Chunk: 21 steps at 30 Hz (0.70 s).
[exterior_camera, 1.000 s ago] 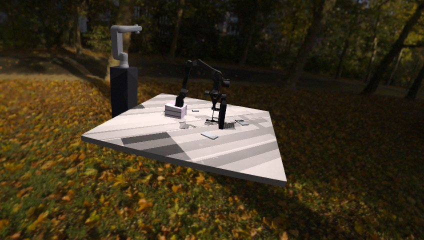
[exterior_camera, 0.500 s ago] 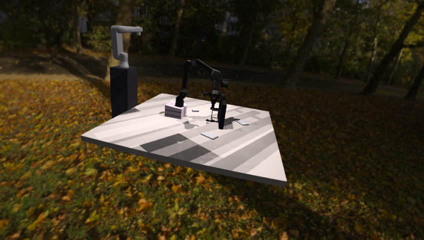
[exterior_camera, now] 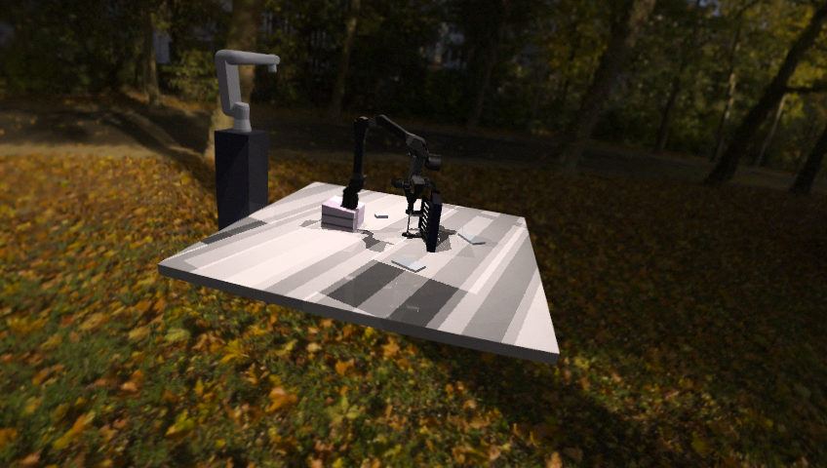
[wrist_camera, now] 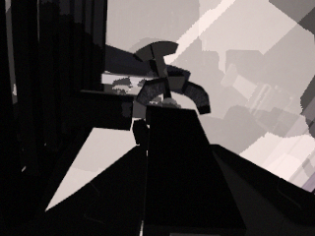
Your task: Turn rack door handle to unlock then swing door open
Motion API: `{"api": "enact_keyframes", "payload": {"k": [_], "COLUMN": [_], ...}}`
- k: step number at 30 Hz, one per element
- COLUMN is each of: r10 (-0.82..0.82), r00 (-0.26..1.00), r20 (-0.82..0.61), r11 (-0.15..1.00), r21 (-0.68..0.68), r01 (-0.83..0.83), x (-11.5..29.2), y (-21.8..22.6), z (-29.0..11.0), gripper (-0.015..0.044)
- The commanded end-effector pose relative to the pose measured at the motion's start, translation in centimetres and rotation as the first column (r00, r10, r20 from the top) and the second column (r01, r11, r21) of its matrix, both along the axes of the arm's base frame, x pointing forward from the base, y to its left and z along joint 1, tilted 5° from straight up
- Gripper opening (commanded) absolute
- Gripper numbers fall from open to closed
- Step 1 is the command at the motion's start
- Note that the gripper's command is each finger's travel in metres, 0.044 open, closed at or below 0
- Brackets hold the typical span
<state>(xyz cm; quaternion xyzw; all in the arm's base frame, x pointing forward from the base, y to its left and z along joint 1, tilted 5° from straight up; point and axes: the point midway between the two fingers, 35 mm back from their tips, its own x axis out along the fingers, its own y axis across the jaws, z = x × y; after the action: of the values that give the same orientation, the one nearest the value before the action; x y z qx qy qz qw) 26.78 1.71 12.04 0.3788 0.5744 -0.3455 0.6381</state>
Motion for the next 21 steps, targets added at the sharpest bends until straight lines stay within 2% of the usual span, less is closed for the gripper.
{"api": "enact_keyframes", "payload": {"k": [1, 21], "r10": [0.085, 0.362], "r00": [0.996, 0.932], "r20": [0.007, -0.005], "r11": [0.996, 0.931], "r21": [-0.012, -0.044], "r01": [-0.085, -0.361], "x": [-0.5, -3.0], "y": [-0.5, -3.8], "z": [-0.1, -0.3], "gripper": [0.0013, 0.0013]}}
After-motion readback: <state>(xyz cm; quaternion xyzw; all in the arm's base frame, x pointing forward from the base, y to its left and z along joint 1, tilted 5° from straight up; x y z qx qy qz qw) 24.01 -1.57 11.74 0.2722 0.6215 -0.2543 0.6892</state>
